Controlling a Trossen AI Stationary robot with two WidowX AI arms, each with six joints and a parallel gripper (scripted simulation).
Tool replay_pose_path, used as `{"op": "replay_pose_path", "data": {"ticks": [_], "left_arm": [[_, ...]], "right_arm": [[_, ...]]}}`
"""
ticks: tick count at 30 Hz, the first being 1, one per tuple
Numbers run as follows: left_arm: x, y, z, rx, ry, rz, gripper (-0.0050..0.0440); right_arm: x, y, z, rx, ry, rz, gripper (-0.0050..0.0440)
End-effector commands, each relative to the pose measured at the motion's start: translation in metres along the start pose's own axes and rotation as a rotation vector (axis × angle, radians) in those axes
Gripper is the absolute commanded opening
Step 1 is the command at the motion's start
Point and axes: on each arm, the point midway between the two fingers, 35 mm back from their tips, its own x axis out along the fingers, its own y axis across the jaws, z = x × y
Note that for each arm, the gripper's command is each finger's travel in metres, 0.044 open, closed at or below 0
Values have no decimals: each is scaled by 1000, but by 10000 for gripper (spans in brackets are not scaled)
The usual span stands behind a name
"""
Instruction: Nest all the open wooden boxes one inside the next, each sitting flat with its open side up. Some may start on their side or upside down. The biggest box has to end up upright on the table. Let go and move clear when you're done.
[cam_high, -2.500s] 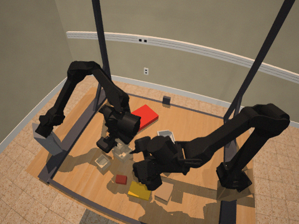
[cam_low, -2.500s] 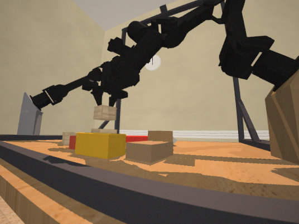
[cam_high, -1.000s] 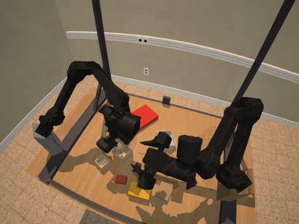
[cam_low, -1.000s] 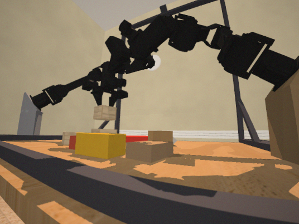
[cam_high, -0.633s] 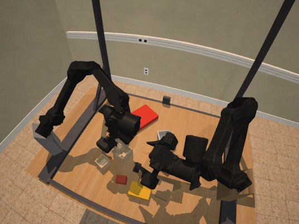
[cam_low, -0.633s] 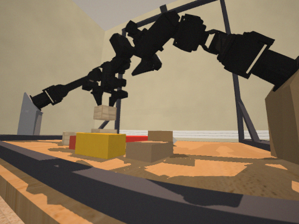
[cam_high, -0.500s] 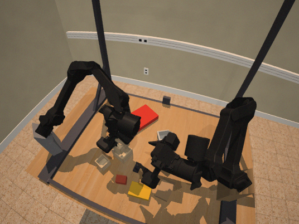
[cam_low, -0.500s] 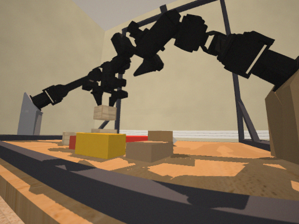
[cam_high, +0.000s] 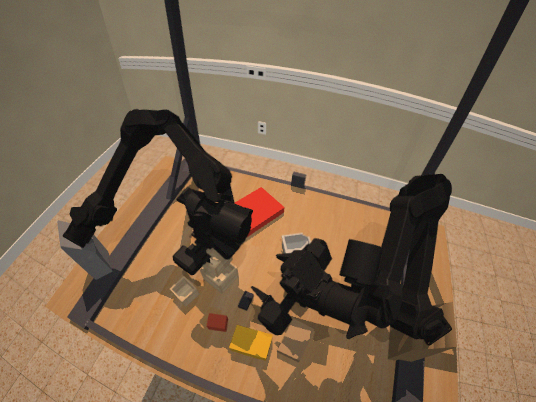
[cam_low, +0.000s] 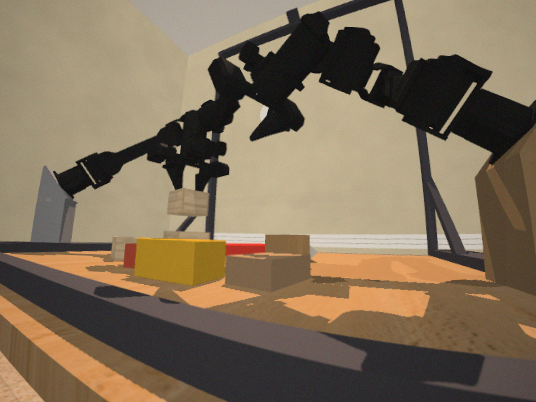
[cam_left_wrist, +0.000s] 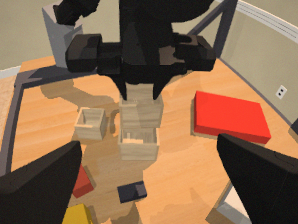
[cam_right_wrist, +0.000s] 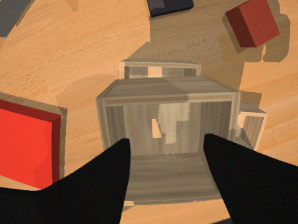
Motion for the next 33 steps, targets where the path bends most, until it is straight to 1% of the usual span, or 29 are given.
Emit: {"op": "replay_pose_path", "data": {"ticks": [1,14,16,31,33], "left_arm": [[-1,0,0,3,5,-6,400],[-1,0,0,3,5,-6,400],[-1,0,0,3,5,-6,400],[-1,0,0,3,5,-6,400],[-1,0,0,3,5,-6,400]], "right_arm": [[-4,3,2,-39,-14,1,285],[-4,3,2,-473,-15,-3,285],[-4,3,2,-473,-15,-3,285],[-4,3,3,-994,-15,-8,285],[-4,3,3,-994,-15,-8,285]]}}
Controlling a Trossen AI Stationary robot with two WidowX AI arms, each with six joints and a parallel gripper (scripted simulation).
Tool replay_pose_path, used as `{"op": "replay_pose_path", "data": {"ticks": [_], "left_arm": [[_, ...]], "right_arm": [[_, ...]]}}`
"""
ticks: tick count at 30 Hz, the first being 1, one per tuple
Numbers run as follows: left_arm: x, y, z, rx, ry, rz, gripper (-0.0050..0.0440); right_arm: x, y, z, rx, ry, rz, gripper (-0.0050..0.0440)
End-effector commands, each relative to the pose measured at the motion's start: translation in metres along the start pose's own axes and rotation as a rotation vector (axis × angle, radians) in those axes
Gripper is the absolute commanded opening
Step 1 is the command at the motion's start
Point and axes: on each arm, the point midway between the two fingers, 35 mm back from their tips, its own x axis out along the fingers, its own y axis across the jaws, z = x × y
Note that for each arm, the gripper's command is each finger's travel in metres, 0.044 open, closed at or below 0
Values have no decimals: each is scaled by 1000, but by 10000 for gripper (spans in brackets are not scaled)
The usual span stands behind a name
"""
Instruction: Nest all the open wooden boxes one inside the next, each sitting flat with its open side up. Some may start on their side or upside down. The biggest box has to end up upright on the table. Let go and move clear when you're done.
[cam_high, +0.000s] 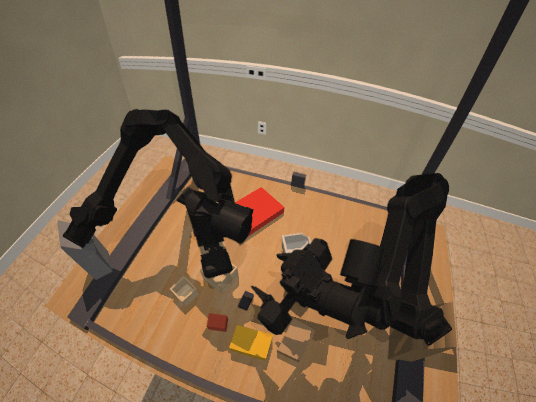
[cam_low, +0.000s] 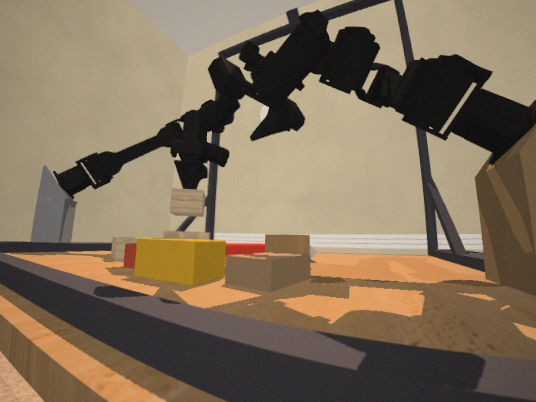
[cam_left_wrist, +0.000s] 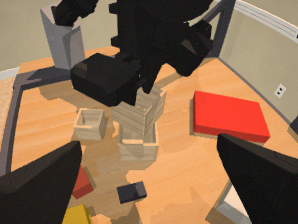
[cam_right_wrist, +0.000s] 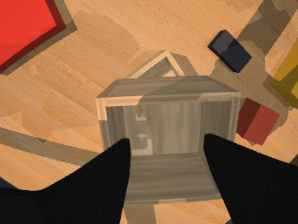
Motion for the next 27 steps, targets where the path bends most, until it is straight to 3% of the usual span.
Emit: {"op": "replay_pose_path", "data": {"ticks": [1,27], "left_arm": [[0,1,-1,-5,5,1,400],[0,1,-1,-5,5,1,400]], "right_arm": [[-4,2,2,-118,-4,-4,285],[-4,1,2,-952,-2,-8,285]]}}
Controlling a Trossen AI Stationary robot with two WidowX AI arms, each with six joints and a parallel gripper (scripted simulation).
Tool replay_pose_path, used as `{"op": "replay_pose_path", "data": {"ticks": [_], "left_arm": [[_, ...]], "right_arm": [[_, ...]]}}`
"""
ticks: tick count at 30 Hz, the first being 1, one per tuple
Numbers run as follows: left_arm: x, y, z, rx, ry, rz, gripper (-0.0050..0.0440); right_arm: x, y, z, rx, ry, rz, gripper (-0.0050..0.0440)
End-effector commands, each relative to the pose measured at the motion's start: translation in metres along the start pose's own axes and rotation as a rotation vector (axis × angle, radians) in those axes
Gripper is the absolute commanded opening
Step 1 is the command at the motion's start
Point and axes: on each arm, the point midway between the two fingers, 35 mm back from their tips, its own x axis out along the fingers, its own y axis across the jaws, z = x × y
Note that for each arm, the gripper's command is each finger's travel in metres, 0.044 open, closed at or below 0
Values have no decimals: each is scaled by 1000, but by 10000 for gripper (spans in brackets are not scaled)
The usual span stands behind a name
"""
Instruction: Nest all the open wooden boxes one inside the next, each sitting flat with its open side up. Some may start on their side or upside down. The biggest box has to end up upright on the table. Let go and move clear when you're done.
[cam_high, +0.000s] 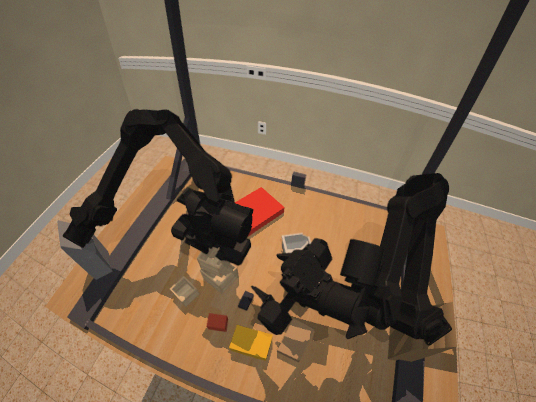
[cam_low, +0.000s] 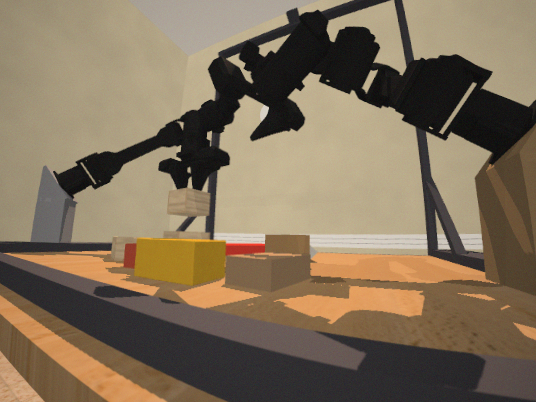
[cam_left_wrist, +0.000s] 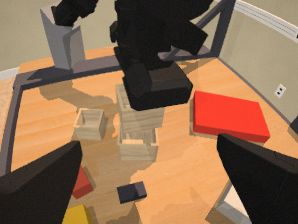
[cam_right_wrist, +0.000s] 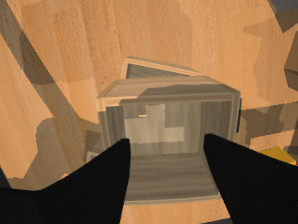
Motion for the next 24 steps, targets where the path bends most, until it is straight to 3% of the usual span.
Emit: {"op": "replay_pose_path", "data": {"ticks": [1,24], "left_arm": [[0,1,-1,-5,5,1,400],[0,1,-1,-5,5,1,400]], "right_arm": [[-4,0,3,-164,0,-6,285],[-4,-1,3,-823,3,-6,285]]}}
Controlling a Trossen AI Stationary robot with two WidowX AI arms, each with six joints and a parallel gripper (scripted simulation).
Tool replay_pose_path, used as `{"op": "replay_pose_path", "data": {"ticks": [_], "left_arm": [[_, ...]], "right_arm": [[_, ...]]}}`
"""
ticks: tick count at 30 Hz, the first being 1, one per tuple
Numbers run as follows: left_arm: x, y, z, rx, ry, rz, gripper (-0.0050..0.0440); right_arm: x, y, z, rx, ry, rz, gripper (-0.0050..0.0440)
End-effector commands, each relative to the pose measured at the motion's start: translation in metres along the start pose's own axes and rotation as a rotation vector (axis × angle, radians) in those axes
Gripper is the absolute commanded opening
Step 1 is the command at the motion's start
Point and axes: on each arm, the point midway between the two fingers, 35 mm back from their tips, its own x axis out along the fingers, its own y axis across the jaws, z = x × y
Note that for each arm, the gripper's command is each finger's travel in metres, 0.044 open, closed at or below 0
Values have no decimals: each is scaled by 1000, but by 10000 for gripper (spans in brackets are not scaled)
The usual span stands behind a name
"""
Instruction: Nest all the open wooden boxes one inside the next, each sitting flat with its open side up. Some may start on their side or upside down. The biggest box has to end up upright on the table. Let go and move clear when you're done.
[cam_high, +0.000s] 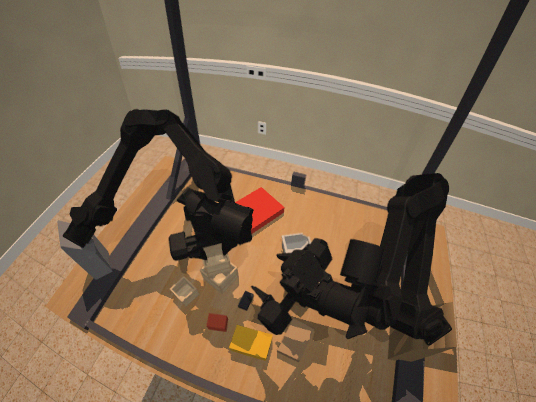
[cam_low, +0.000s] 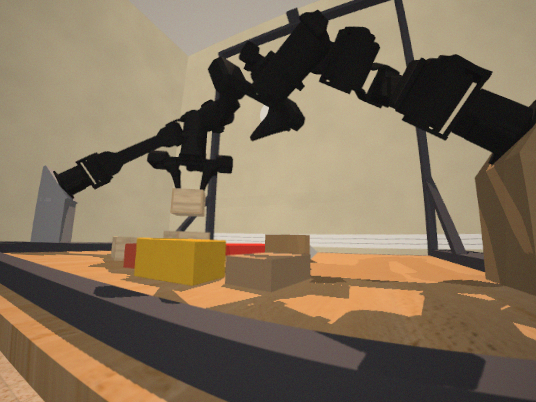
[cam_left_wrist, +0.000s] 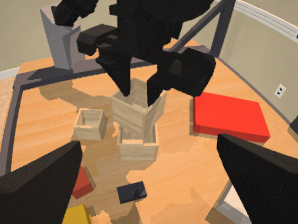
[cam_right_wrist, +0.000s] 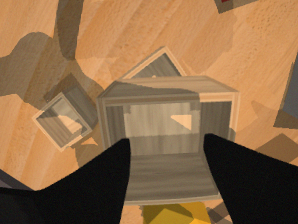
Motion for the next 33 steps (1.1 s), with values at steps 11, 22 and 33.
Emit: {"op": "replay_pose_path", "data": {"ticks": [11,22,33], "left_arm": [[0,1,-1,-5,5,1,400],[0,1,-1,-5,5,1,400],[0,1,-1,-5,5,1,400]], "right_arm": [[-4,-3,0,-455,-1,-6,285],[-4,-2,3,-602,-1,-3,285],[8,1,3,-595,-6,3,285]]}}
